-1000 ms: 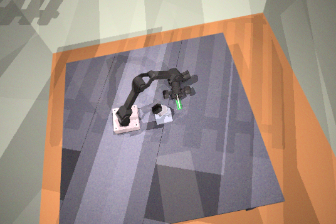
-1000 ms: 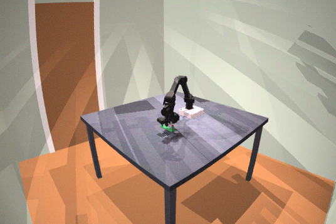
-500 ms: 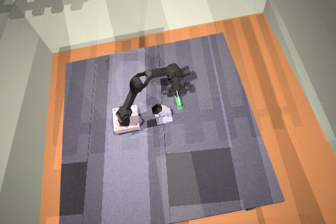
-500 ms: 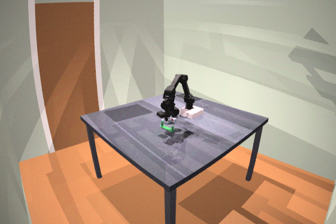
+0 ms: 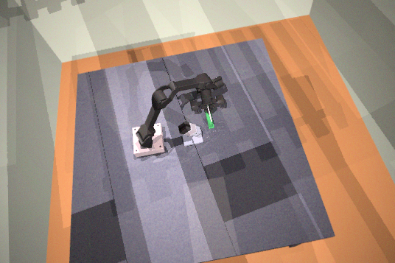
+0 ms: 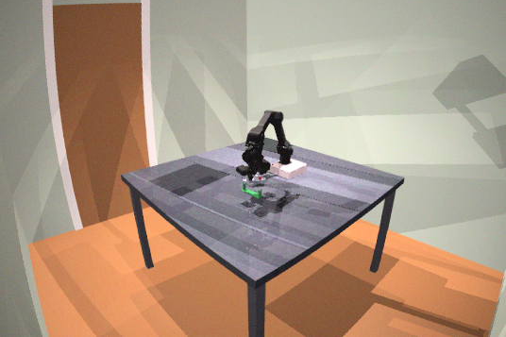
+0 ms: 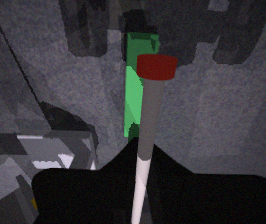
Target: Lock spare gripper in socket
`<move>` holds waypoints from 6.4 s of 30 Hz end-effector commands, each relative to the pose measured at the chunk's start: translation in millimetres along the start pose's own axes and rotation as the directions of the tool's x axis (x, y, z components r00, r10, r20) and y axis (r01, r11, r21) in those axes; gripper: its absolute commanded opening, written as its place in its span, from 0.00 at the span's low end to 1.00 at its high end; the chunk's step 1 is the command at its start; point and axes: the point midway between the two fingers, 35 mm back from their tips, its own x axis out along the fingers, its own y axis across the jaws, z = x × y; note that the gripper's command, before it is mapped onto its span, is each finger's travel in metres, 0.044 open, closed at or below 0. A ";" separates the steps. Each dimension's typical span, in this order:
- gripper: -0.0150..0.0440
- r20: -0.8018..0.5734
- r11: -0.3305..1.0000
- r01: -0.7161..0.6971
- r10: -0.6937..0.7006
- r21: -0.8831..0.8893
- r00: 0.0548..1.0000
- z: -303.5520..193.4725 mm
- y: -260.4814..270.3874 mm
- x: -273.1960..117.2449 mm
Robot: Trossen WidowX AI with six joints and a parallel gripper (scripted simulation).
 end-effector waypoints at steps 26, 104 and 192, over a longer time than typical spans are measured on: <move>0.25 0.003 1.000 -0.005 0.005 0.002 1.000 8.1 66.1 -21.3; 0.25 0.008 1.000 0.024 -0.024 -0.015 1.000 -3.5 100.7 29.3; 0.52 0.015 0.999 0.053 -0.053 -0.004 0.999 -43.3 98.8 39.3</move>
